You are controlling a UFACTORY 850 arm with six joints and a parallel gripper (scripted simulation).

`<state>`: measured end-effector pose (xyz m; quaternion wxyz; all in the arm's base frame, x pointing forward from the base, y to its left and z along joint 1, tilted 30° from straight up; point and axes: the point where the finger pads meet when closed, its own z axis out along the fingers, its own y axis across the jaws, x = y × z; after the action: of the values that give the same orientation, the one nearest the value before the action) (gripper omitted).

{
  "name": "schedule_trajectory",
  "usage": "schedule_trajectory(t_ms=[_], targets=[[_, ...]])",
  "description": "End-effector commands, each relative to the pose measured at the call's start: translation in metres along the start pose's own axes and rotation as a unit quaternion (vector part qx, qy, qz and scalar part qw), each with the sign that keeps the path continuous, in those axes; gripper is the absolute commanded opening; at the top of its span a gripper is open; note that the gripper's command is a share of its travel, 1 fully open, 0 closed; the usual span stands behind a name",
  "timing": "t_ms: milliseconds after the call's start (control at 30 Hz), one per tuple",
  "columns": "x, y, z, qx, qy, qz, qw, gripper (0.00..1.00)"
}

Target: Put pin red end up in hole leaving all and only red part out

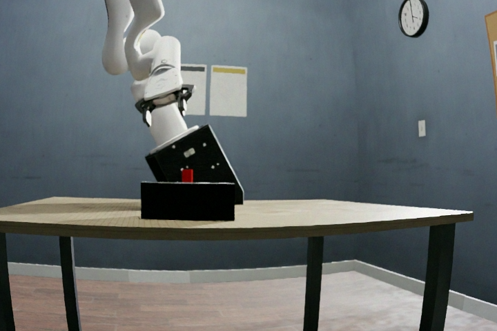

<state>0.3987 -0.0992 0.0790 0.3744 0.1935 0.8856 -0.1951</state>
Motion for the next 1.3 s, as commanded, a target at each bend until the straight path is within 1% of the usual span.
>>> schedule_trajectory(t_ms=[0, 333, 367, 900, 933, 1267], targets=[[-0.019, -0.012, 0.011, 0.049, -0.007, 0.040, 0.998, 1.00], [-0.019, -0.012, 0.011, 0.049, -0.007, 0.040, 0.998, 1.00], [-0.050, -0.036, 0.021, 0.136, -0.017, 0.142, 0.980, 1.00], [-0.050, -0.036, 0.021, 0.136, -0.017, 0.142, 0.980, 1.00], [-0.071, -0.052, 0.022, 0.212, -0.020, 0.251, 0.944, 1.00], [-0.071, -0.052, 0.022, 0.212, -0.020, 0.251, 0.944, 1.00]])
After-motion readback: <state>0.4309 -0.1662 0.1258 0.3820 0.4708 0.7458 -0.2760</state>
